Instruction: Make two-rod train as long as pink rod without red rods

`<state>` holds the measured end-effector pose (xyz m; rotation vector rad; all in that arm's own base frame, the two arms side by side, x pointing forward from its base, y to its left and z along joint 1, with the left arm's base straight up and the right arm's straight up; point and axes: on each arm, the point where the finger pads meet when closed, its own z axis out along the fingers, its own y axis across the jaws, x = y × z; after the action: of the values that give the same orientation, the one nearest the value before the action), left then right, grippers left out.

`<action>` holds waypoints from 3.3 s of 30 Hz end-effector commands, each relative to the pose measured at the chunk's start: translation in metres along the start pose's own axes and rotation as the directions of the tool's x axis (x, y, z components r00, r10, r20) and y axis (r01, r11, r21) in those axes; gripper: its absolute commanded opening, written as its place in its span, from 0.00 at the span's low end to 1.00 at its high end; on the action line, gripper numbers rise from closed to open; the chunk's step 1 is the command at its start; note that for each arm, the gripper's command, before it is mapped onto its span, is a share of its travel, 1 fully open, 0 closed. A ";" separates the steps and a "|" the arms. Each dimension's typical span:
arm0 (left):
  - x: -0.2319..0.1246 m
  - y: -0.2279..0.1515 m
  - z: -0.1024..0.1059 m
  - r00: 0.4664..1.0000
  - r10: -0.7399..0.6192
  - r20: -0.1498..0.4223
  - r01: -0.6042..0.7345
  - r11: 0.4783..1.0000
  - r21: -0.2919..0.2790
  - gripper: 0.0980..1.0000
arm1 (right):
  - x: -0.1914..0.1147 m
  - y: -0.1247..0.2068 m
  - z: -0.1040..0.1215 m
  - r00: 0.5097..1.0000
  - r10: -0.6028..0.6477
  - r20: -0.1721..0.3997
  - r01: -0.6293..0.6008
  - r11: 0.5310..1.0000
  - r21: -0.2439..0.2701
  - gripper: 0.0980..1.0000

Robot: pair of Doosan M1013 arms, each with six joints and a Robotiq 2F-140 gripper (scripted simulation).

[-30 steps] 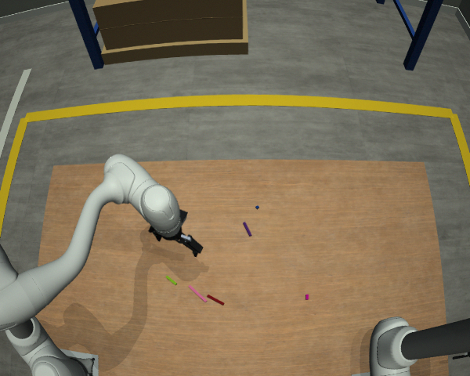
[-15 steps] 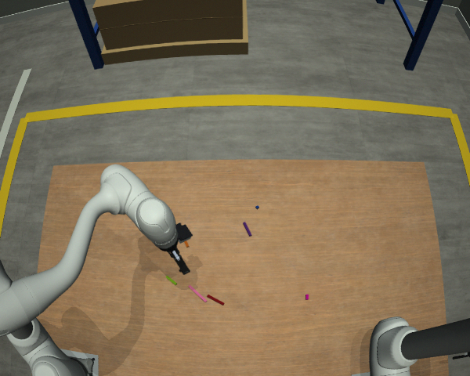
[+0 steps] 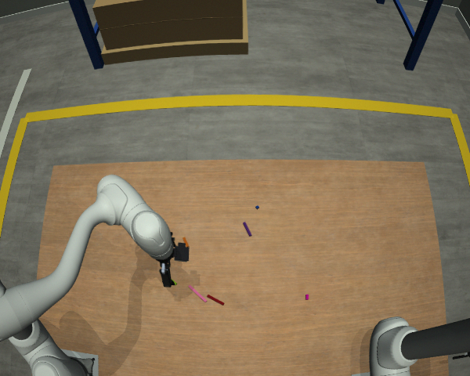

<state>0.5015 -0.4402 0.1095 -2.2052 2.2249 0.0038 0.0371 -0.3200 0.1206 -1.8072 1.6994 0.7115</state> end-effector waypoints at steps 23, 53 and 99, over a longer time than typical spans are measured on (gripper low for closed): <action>-0.016 0.039 0.007 0.790 0.613 -0.009 -0.613 0.790 0.001 0.15 | 0.000 0.000 0.000 1.000 0.000 -0.001 0.000 1.000 0.000 1.00; -0.016 0.039 0.007 0.790 0.613 -0.009 -0.613 0.790 0.001 0.15 | 0.000 0.000 0.000 1.000 0.000 -0.001 0.000 1.000 0.000 1.00; -0.016 0.039 0.046 0.790 0.613 -0.009 -0.613 0.790 0.001 0.15 | 0.000 0.000 0.000 1.000 0.000 -0.001 0.000 1.000 0.000 1.00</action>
<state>0.4627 -0.4227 0.0628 -1.3692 2.8287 0.0025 0.0371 -0.3200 0.1206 -1.8072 1.6994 0.7115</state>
